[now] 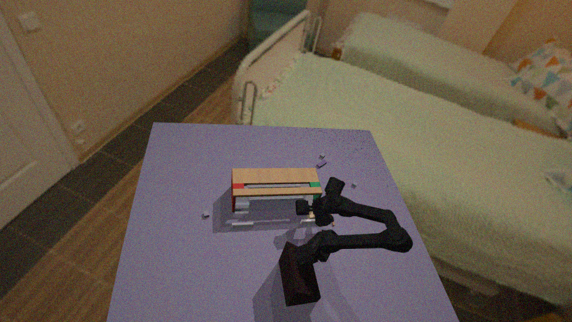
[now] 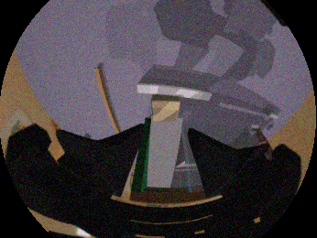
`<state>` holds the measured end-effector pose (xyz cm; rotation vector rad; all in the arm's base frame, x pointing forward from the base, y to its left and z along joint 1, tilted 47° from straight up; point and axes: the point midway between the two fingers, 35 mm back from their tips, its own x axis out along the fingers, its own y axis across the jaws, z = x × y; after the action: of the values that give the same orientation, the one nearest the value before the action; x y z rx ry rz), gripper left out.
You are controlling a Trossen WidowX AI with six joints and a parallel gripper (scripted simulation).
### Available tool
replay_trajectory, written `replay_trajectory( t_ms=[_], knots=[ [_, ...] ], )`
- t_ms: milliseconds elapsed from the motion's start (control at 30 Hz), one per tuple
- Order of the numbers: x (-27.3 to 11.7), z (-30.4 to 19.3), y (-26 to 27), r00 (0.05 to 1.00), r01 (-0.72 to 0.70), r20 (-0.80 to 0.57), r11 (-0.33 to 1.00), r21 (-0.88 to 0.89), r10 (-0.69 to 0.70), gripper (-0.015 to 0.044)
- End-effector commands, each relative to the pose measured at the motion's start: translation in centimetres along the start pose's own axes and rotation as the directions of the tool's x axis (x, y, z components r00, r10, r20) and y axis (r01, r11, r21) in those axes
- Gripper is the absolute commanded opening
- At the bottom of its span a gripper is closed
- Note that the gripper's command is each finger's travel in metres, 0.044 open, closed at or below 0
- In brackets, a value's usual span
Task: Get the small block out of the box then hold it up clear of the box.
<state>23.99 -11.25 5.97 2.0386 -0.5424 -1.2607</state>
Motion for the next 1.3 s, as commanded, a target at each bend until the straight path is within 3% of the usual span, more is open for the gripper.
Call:
replay_trajectory(
  t_ms=[0,700,933,1033,1133,1267],
  knots=[
    [0.6,0.3,-0.1,1.000,0.005,0.002,1.000,-0.007,-0.005,0.0285],
    [3.2,1.8,0.3,1.000,-0.004,-0.002,1.000,-0.010,0.004,0.0285],
    [3.2,1.8,0.3,1.000,-0.004,-0.002,1.000,-0.010,0.004,0.0101],
    [3.2,1.8,0.3,1.000,-0.004,-0.002,1.000,-0.010,0.004,0.0081],
    [2.8,1.4,0.3,1.000,-0.001,-0.001,1.000,-0.009,0.001,0.0003],
    [1.4,0.6,0.2,1.000,0.003,0.002,1.000,-0.006,-0.003,0.0000]
  ],
)
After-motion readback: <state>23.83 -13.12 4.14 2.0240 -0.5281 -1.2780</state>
